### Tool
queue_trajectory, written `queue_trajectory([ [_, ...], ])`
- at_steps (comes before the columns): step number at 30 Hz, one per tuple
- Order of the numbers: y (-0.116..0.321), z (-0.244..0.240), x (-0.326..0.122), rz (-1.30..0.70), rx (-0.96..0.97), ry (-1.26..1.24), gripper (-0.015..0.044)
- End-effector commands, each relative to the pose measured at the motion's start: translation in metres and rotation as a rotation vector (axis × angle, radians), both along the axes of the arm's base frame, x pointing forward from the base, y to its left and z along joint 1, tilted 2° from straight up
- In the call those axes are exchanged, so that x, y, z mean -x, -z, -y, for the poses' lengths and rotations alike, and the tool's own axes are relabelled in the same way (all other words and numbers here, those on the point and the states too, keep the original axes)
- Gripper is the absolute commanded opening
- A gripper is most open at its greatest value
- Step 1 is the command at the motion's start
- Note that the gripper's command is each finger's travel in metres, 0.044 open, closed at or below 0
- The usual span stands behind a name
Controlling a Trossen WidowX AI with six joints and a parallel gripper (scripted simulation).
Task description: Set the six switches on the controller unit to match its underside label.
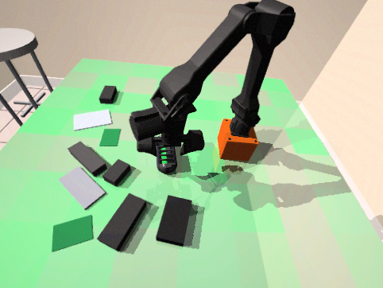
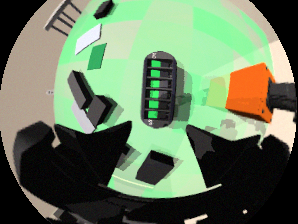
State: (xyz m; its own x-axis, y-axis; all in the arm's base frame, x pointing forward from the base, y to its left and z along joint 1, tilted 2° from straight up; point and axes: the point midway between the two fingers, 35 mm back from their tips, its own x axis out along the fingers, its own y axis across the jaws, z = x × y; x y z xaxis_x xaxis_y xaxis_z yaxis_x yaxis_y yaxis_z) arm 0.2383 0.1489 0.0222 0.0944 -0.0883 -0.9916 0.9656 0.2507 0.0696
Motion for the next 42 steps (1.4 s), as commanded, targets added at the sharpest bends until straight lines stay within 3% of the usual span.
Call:
queue_trajectory([
  [1, -0.004, 0.0, -0.005, -0.026, 0.03, -0.004, 0.044],
  [42, 0.057, -0.004, -0.006, -0.045, 0.042, 0.001, 0.044],
])
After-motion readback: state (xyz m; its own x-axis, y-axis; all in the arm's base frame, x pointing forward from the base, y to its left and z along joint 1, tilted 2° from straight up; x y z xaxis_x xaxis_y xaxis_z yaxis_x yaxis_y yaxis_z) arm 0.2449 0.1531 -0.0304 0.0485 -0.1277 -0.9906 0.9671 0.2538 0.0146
